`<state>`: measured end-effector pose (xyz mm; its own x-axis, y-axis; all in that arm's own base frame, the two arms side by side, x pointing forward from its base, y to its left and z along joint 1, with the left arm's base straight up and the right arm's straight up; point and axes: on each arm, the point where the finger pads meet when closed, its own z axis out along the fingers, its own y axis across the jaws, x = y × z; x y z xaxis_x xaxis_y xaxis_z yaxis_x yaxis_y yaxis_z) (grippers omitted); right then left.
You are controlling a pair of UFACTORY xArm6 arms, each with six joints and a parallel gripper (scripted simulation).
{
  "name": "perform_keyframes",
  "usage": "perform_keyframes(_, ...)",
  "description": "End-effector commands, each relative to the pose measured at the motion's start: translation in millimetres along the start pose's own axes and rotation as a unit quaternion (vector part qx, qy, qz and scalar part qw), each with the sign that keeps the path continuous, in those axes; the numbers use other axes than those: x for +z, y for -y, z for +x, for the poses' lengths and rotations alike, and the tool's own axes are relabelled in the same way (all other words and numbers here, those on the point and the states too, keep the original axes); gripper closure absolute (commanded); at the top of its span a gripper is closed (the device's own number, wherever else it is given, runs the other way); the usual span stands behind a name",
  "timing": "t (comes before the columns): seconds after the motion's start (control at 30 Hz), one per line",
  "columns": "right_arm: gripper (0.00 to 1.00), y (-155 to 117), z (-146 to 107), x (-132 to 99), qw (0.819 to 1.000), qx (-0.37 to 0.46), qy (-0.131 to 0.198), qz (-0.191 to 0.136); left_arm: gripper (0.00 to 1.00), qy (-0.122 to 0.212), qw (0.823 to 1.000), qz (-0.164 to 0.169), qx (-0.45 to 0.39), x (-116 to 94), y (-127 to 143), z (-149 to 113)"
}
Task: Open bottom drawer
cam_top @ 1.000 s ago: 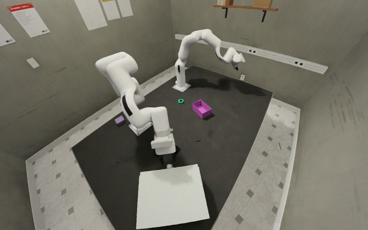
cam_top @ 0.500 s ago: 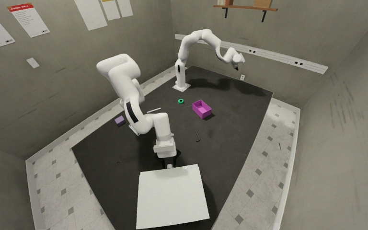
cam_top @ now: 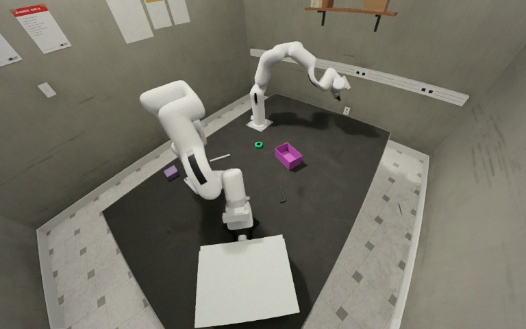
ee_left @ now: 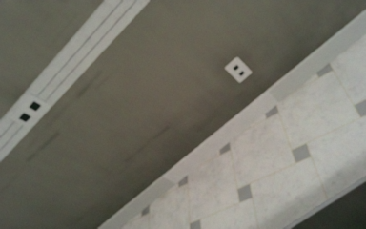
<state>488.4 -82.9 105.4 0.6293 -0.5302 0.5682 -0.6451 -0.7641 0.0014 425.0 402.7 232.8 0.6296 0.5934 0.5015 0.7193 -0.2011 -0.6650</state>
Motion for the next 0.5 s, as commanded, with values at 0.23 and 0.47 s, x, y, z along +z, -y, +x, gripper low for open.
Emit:
perform_keyframes(0.23,0.40,1.3,-11.8,20.5,1.000,0.001,-0.005,0.001,0.00,-0.001,1.000,-0.001,-0.002,-1.3,1.1,2.0)
perform_keyframes(0.47,0.40,1.3,-17.3,28.6,1.000,0.001,-0.005,0.001,0.00,-0.001,1.000,-0.001,-0.002,-1.3,1.1,2.0)
